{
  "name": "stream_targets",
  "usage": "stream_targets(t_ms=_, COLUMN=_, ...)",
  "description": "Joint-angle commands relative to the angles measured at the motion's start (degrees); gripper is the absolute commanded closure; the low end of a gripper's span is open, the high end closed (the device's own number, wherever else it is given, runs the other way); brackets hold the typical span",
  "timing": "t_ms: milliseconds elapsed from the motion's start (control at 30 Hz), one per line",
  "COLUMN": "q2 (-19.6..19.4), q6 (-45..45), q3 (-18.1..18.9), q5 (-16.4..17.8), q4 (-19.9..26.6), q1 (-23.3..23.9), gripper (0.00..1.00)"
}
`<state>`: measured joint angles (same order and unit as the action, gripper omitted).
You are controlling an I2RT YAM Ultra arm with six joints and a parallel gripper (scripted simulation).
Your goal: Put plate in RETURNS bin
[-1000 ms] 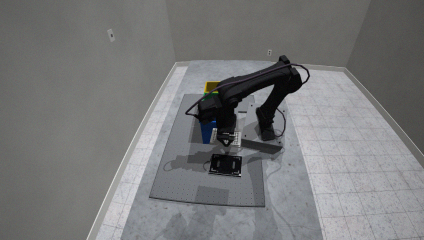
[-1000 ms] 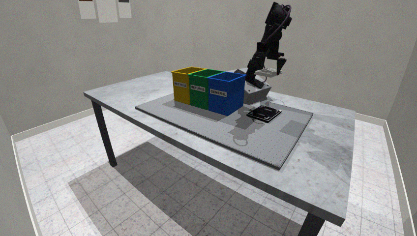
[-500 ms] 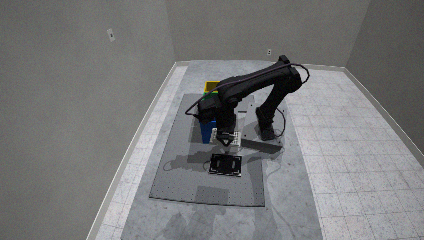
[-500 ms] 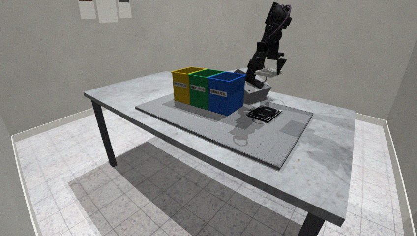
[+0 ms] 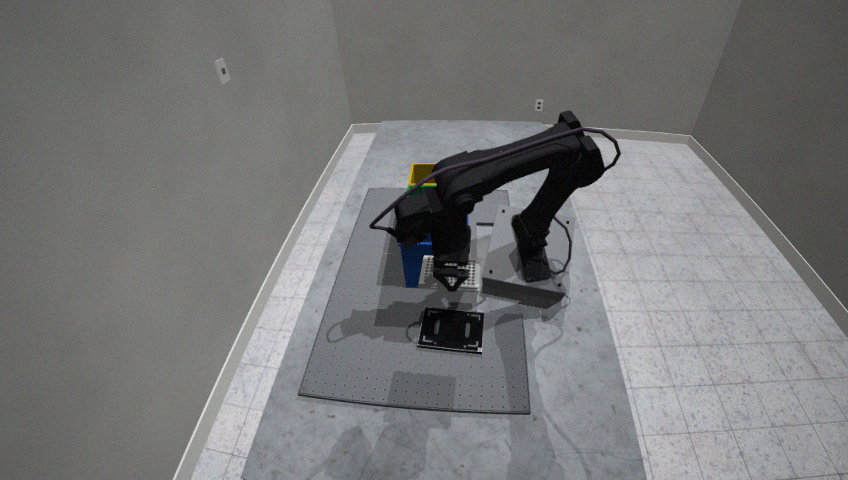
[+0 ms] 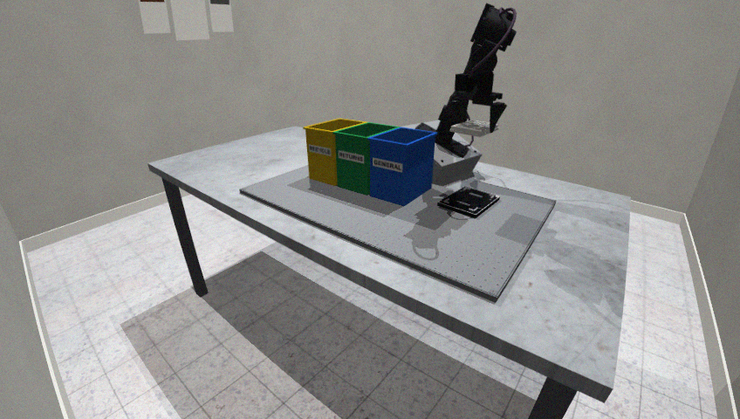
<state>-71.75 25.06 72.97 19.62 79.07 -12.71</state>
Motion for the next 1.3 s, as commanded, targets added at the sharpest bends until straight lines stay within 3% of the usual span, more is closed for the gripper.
stream_targets(t_ms=0, q2=2.16, q6=-6.55, q3=0.87, q5=0.5, q4=1.08, q1=3.52, gripper=1.0)
stream_targets(t_ms=500, q2=2.02, q6=-19.53, q3=-4.03, q5=2.83, q4=1.72, q1=15.75, gripper=1.0)
stream_targets(t_ms=1200, q2=-4.55, q6=-37.7, q3=-6.48, q5=4.39, q4=2.22, q1=32.56, gripper=1.0)
stream_targets(t_ms=1267, q2=-4.55, q6=-37.7, q3=-6.48, q5=4.39, q4=2.22, q1=32.56, gripper=1.0)
